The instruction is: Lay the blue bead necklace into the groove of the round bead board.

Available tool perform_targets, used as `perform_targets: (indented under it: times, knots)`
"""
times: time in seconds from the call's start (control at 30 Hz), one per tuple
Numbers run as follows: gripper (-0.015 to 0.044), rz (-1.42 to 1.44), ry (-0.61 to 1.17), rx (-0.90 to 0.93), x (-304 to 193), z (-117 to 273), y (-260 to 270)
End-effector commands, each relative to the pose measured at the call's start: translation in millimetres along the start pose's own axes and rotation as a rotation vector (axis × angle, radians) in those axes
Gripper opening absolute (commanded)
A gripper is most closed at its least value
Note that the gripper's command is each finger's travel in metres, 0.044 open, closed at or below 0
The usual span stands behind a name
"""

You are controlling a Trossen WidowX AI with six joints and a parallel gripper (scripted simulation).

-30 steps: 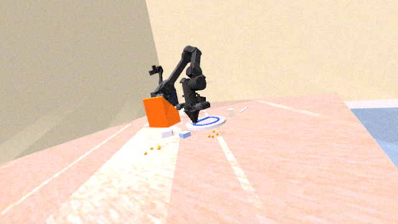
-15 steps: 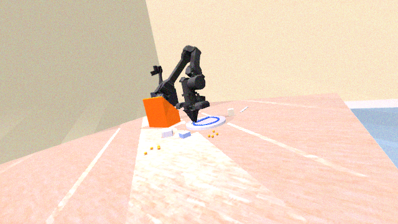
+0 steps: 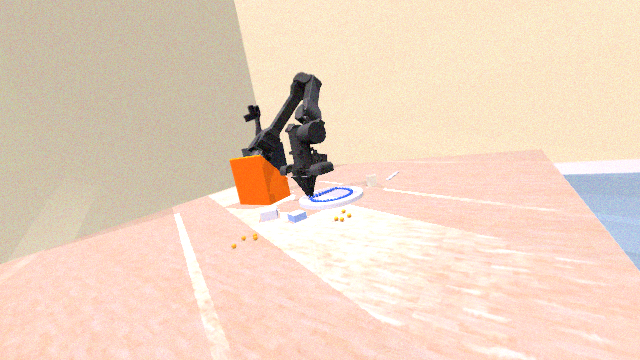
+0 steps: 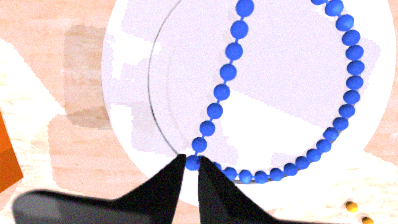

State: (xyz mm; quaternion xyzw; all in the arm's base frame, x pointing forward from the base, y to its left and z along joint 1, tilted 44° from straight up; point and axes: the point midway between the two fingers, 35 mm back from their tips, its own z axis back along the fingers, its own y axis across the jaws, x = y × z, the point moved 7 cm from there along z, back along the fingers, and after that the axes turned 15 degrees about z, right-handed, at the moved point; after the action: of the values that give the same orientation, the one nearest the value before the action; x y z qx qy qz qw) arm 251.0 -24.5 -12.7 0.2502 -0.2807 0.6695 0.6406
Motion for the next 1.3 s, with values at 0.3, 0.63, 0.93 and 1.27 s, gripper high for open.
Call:
perform_targets:
  times: [0.3,0.63,0.93,1.27]
  knots:
    - [0.0105,0.010,0.003,0.001,-0.1,-4.8,-0.1]
    - [0.0368,0.007,0.003,0.002,-0.2,-3.4,0.6]
    - [0.0440,0.001,0.002,0.004,0.1,-0.2,0.9]
    - [0.0440,0.001,0.002,0.004,0.1,-0.2,0.9]
